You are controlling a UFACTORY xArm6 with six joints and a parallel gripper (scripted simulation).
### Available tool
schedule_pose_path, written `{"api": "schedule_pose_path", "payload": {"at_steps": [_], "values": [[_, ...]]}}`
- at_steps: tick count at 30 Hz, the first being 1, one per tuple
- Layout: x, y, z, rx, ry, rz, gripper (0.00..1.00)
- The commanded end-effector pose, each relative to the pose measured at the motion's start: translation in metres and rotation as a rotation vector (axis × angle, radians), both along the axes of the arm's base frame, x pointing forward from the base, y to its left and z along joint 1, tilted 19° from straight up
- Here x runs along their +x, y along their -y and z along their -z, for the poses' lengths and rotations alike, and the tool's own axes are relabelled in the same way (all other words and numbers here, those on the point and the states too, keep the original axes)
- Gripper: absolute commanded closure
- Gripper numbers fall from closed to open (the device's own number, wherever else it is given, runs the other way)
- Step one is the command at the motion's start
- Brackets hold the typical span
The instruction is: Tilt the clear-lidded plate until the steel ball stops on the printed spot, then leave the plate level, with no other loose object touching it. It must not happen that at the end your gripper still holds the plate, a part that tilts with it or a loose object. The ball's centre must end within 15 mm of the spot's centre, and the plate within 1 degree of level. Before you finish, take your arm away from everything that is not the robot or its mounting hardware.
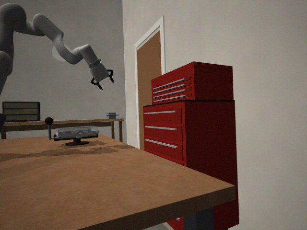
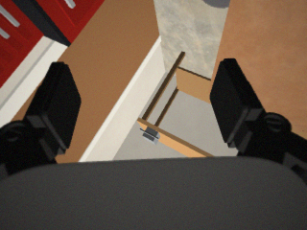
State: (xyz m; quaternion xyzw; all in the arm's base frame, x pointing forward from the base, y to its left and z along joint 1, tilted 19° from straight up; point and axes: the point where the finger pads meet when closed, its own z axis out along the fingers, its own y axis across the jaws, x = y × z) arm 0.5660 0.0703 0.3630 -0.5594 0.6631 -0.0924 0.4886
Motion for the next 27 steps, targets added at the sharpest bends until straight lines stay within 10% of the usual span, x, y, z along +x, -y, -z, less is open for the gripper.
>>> {"api": "schedule_pose_path", "payload": {"at_steps": [1,27], "values": [[0.0004,0.0002,-0.0023,0.000,0.004,0.001,0.00],[0.0008,0.0037,-0.0010,0.020,-0.003,0.021,0.00]]}}
